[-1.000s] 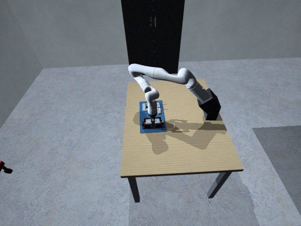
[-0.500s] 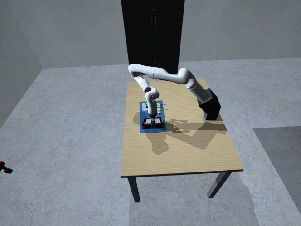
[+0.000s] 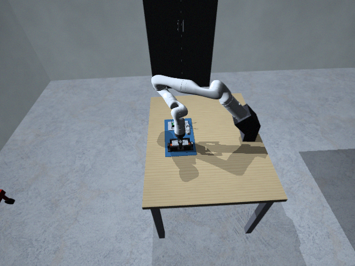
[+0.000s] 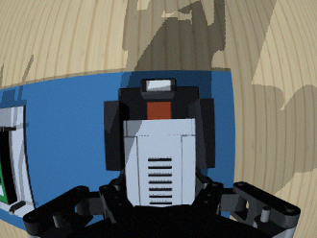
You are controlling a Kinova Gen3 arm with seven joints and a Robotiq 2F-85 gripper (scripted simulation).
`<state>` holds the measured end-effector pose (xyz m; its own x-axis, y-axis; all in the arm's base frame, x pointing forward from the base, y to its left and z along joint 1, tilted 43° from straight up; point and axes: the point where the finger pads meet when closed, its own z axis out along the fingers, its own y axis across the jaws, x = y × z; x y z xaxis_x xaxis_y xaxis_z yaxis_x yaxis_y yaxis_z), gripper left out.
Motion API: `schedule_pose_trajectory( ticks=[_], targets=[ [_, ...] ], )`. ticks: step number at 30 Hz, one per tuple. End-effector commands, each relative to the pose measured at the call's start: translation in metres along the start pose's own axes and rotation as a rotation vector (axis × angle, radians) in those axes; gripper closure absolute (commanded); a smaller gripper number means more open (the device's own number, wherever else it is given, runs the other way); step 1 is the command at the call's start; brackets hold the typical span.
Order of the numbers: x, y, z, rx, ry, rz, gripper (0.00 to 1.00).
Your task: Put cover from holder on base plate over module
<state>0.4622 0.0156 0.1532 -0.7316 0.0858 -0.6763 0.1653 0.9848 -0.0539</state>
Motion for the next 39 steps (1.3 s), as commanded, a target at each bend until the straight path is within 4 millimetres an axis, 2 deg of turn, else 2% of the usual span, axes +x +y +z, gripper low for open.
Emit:
schedule_pose_trajectory(
  ticks=[1,18,19,39],
  targets=[
    [-0.0003,0.0001,-0.0003,0.000,-0.001,0.000,0.30],
    [-0.0003,0.0001,-0.0003,0.000,-0.001,0.000,0.30],
    [-0.0003,0.0001,-0.0003,0.000,-0.001,0.000,1.00],
    [-0.0005,0.0008,-0.0011,-0.002,-0.002,-0.002,1.00]
  ],
)
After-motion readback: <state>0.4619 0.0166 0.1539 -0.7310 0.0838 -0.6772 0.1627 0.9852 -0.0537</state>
